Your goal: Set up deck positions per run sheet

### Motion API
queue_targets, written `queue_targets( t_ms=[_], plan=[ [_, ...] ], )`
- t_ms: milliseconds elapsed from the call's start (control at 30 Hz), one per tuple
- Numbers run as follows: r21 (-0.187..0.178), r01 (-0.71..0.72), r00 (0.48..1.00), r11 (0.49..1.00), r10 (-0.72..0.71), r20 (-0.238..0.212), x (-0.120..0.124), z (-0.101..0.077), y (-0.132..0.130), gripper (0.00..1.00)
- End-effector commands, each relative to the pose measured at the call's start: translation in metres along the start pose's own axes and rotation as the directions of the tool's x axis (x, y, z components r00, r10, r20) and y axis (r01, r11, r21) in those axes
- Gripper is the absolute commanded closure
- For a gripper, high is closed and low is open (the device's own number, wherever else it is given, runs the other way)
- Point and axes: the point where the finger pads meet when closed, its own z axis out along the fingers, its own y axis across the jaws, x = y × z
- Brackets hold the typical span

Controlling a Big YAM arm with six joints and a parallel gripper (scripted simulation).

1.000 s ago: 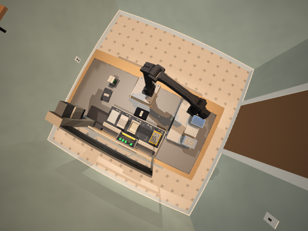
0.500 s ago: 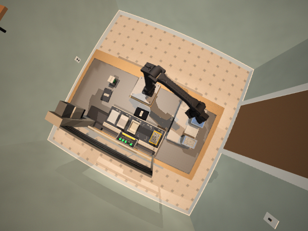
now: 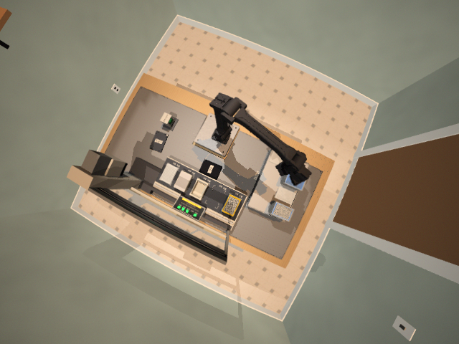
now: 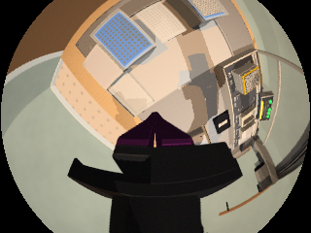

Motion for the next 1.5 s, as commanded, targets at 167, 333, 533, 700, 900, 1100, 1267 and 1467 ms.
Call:
queue_targets(
  t_ms=[167,333,533,700,900,1100,1267,1467],
  plan=[
    [-0.012,-0.003,0.999,1.0,0.003,0.034,-0.006,-0.018,0.012,1.0],
    [-0.012,-0.003,0.999,1.0,0.003,0.034,-0.006,-0.018,0.012,1.0],
    [-0.012,-0.002,0.999,1.0,0.003,0.034,-0.006,-0.018,0.012,1.0],
    [-0.012,-0.002,0.999,1.0,0.003,0.034,-0.006,-0.018,0.012,1.0],
    [-0.018,-0.085,0.995,0.996,0.086,0.045,-0.024,-0.024,-0.009,1.0],
    [-0.02,-0.204,0.978,0.979,0.205,0.044,-0.041,-0.026,-0.035,1.0],
    [-0.022,-0.301,0.952,0.953,0.302,0.044,-0.055,-0.028,-0.057,1.0],
    [-0.023,-0.376,0.925,0.926,0.377,0.043,-0.066,-0.029,-0.074,1.0]
  ],
)
